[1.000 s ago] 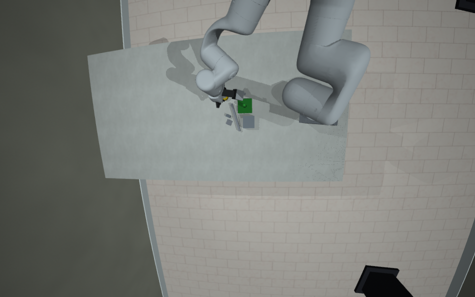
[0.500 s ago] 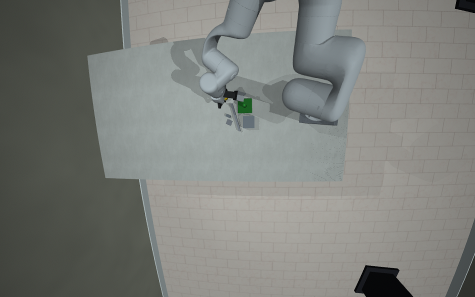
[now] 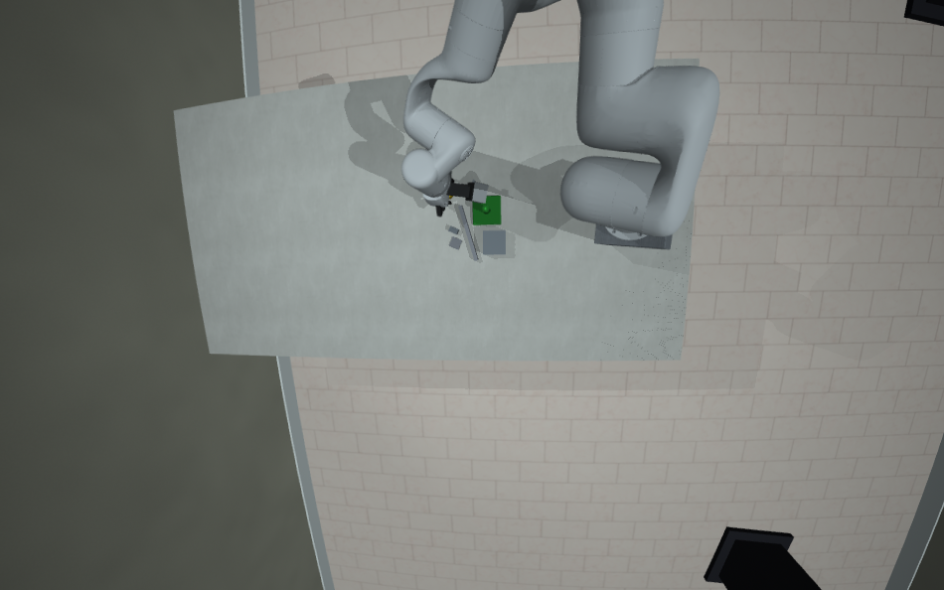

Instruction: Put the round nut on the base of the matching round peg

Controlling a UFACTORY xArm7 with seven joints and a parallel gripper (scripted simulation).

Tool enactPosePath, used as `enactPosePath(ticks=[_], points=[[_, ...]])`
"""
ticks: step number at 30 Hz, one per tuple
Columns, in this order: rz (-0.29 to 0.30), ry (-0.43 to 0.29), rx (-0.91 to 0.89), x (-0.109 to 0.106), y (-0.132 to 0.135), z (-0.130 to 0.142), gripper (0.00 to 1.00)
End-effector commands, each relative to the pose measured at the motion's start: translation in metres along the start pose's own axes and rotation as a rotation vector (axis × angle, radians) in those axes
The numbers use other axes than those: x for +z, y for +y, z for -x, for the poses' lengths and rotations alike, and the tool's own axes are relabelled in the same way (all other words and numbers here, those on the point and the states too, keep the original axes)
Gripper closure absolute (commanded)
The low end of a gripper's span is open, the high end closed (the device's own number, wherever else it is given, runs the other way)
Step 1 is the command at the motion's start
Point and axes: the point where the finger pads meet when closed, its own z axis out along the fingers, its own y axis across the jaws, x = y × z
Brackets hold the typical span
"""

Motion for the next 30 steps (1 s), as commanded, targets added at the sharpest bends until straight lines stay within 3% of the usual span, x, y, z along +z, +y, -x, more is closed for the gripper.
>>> enactPosePath(ticks=[1, 3, 4, 30], points=[[-0.001, -0.002, -0.001, 0.0015, 0.0002, 0.0006, 0.40], [-0.001, -0.002, -0.001, 0.0016, 0.0002, 0.0006, 0.40], [-0.001, -0.002, -0.001, 0.0016, 0.0002, 0.0006, 1.00], [-0.001, -0.002, -0.001, 0.0011, 0.0002, 0.0007, 1.00]])
